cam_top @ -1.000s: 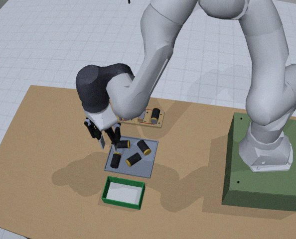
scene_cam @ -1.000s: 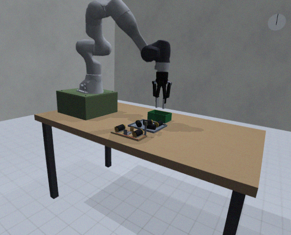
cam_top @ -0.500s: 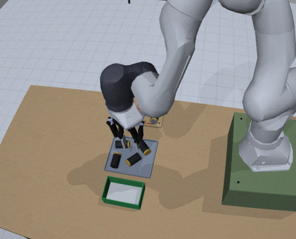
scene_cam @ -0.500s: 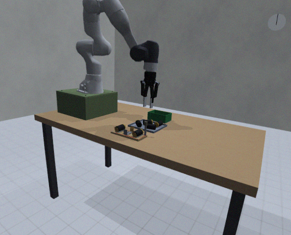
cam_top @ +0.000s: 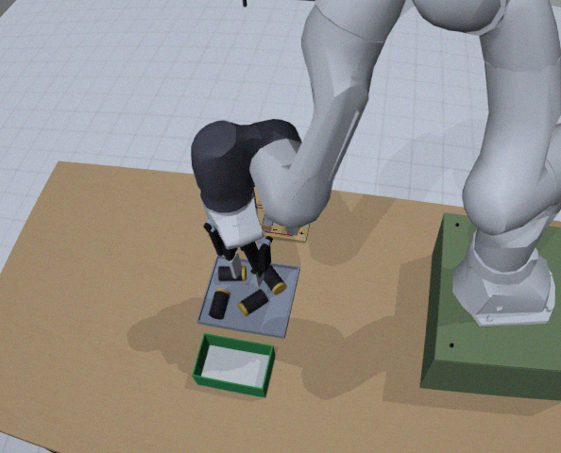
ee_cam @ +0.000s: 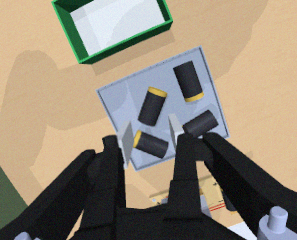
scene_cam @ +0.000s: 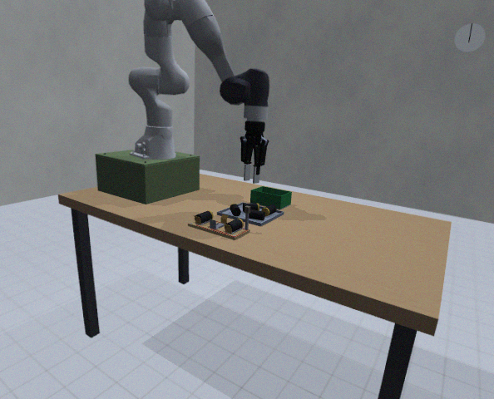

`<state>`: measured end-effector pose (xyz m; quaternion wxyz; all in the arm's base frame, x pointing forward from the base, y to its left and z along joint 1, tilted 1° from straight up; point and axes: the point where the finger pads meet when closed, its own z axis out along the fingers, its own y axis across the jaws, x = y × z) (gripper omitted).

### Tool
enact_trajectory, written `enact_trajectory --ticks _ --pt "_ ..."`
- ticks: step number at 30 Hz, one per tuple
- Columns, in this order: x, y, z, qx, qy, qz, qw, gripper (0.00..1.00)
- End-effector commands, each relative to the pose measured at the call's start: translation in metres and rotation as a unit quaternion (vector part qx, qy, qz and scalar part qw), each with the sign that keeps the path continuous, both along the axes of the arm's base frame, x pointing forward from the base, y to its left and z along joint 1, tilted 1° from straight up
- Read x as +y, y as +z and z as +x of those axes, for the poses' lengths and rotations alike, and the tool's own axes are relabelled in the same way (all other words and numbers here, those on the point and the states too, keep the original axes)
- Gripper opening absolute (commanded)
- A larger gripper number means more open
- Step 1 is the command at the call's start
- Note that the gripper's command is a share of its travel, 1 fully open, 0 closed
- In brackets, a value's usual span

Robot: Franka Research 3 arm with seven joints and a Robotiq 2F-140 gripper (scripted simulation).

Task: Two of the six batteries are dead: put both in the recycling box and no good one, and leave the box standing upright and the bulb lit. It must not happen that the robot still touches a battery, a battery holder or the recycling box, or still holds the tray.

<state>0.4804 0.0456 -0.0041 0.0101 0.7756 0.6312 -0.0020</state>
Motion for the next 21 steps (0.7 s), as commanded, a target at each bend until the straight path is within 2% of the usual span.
enact_trajectory --ticks 1,5,15,17,21 --pt "0.003 0.001 0.002 -0.006 -0.199 0.009 0.980 0.29" --pt "0.003 0.001 0.002 -0.007 -0.246 0.010 0.969 0.29" --pt "0.003 -0.001 0.002 -0.007 -0.247 0.010 0.969 0.29" --pt "0.003 -0.013 0.003 -0.007 -0.247 0.010 0.969 0.29" --pt "0.003 -0.054 0.003 -0.007 -0.247 0.010 0.969 0.29"
